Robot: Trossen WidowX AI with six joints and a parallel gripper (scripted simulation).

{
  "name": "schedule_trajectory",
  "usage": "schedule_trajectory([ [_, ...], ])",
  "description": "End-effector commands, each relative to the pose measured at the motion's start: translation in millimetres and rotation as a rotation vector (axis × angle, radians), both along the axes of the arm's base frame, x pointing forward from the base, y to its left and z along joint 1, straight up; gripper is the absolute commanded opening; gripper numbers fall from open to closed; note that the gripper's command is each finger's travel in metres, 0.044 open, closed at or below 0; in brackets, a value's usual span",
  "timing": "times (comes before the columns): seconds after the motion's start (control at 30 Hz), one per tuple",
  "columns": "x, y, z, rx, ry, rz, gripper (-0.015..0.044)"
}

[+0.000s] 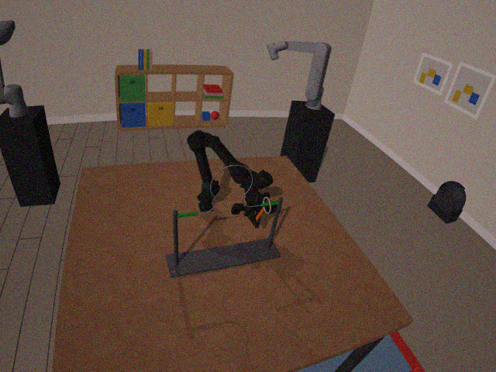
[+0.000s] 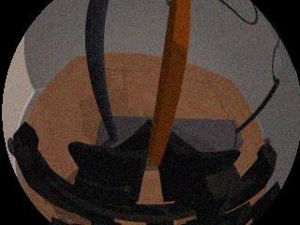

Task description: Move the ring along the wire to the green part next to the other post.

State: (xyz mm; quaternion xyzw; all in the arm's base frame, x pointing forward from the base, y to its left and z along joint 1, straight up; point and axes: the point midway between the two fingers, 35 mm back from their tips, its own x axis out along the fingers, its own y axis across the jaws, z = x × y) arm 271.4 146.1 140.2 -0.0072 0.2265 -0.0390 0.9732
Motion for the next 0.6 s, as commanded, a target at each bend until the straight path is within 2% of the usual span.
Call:
schedule_trajectory([
  [0.0, -0.2, -0.4, -6.5, -0.002, 0.002, -0.004, -0.015],
  [0.57, -0.3, -0.2, -18.4, -0.002, 0.002, -0.004, -0.015],
])
